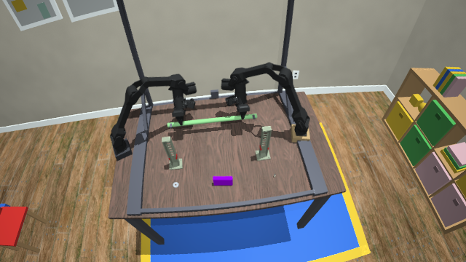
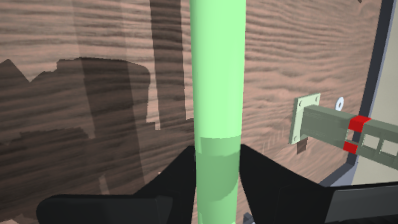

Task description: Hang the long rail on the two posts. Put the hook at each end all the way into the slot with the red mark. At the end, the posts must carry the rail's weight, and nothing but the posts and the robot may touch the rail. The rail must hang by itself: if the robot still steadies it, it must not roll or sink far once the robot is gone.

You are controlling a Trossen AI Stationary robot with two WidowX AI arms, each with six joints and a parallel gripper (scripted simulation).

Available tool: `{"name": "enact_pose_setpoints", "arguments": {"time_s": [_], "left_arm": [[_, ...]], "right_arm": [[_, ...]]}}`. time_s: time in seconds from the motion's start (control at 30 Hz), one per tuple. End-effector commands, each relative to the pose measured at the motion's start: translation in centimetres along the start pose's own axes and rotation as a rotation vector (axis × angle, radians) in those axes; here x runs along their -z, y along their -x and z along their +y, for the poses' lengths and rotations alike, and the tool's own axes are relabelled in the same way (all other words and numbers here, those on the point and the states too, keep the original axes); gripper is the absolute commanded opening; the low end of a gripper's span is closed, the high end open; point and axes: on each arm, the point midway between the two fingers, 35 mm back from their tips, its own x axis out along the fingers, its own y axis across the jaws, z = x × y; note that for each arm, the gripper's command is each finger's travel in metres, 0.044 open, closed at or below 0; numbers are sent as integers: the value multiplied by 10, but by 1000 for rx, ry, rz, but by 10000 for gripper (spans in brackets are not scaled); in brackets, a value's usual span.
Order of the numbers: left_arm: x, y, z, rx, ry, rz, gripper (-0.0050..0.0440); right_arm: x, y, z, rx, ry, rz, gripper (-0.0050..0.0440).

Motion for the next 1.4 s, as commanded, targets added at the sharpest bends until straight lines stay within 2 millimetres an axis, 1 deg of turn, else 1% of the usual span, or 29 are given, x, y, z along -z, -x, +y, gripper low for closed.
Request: {"name": "enact_pose_setpoints", "arguments": {"time_s": [0.0, 0.37, 0.57, 0.63, 0.73, 0.83, 1.13, 1.2, 1.27, 1.37], "left_arm": [[-2, 15, 3, 14, 11, -31, -50], [-2, 15, 4, 14, 11, -31, -50], [-1, 10, 12, 13, 11, -31, -50], [-1, 10, 12, 13, 11, -31, -50], [0, 5, 22, 12, 11, -31, -50], [1, 2, 27, 12, 11, -31, -50], [3, -9, 48, 10, 11, -31, -50], [3, -9, 48, 10, 11, -31, -50], [4, -13, 56, 9, 11, -31, -50], [4, -16, 62, 8, 11, -31, -50]], "right_arm": [[-2, 14, -6, -11, -15, -27, -50], [-2, 14, -6, -11, -15, -27, -50], [-3, 9, -13, -10, -15, -27, -50], [-3, 9, -13, -10, -15, -27, -50], [-4, 3, -23, -9, -16, -27, -50], [-6, -3, -31, -9, -16, -27, -50], [-8, -15, -48, -7, -16, -28, -50], [-8, -15, -48, -7, -16, -28, -50], [-9, -19, -54, -6, -16, -28, -50], [-10, -23, -60, -5, -16, -28, -50]]}}
